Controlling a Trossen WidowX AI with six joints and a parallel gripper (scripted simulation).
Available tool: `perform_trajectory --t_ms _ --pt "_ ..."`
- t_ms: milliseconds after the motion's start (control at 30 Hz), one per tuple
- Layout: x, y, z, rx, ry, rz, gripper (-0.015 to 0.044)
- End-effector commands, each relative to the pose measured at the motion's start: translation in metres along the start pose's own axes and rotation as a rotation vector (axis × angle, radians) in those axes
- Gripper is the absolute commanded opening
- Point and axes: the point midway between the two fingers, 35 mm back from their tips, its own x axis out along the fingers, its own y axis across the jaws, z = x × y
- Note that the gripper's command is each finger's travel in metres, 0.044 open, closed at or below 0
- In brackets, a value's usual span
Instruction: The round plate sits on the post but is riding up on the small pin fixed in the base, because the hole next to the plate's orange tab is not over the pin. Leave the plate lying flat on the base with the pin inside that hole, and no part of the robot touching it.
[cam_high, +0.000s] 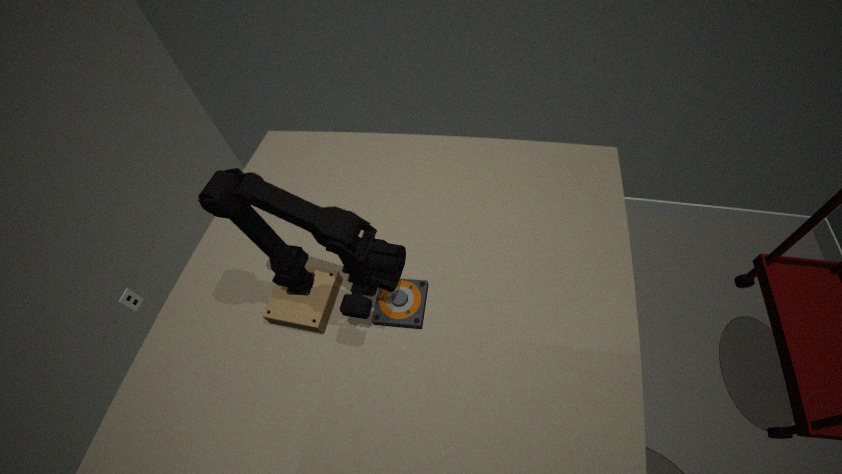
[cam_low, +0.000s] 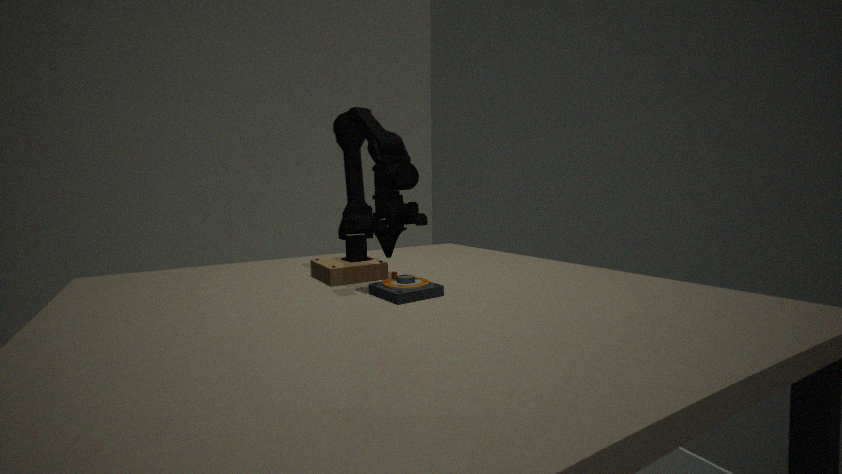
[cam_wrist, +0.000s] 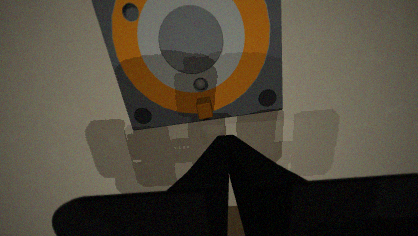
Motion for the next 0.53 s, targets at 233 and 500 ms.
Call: perform_trajectory --t_ms 233,500 --pt "-0.0039 0.0000 0.0005 0.000 -0.004 0.000 0.0000" --pt "-0.0039 0.0000 0.0005 0.000 -0.004 0.000 0.0000"
